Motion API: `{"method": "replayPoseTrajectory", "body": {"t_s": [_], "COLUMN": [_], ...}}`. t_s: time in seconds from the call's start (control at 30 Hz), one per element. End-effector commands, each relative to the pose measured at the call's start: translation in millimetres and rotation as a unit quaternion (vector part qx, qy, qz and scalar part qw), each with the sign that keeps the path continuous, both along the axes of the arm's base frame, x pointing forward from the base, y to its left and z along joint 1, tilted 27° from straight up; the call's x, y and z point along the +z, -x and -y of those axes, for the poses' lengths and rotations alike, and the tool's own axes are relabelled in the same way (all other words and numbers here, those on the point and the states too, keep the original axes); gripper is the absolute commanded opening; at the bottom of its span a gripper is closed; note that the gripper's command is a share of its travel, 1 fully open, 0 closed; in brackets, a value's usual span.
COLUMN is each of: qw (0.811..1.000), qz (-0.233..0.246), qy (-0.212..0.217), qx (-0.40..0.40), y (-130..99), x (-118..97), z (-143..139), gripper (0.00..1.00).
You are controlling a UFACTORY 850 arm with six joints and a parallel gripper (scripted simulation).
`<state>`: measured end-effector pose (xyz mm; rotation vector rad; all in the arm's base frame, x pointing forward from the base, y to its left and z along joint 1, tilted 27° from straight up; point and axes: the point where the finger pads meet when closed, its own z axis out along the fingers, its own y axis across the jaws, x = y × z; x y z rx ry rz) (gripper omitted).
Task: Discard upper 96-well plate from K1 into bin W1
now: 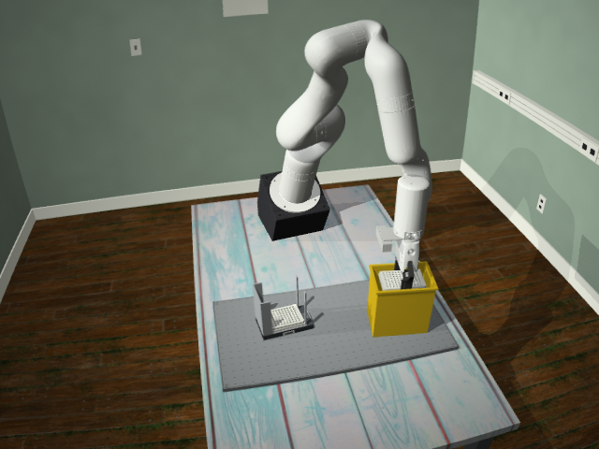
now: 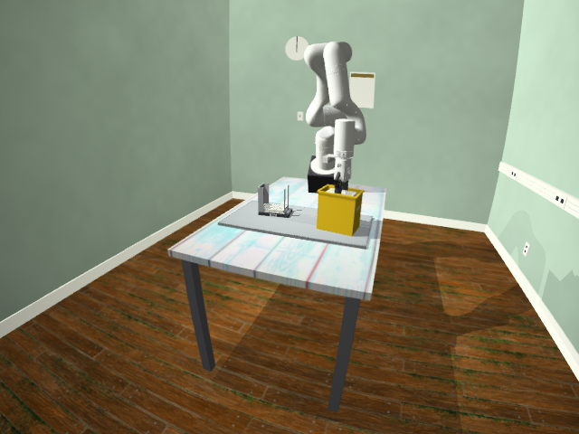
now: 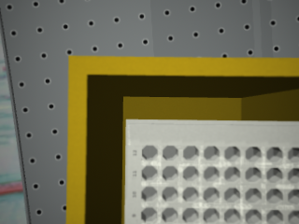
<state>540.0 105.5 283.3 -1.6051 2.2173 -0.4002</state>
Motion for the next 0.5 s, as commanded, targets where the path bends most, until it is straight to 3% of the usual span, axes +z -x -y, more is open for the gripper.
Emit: {"method": "replayPoseTrajectory", "body": {"t_s": [0.0, 0.07, 0.1, 0.47], "qw": [1.000, 1.000, 1.000, 1.000], "qz": [0.001, 0.001, 0.001, 0.001], "qy": [0.000, 0.000, 0.000, 0.000], "qx": [0.000, 0.000, 0.000, 0.000], "y": [-0.8, -0.9, -1.2, -1.2], "x": [0.2, -0.1, -0.7, -0.7], "z": [-0.2, -0.2, -0.2, -0.2], "gripper": [0.00, 0.00, 1.00, 1.00]}}
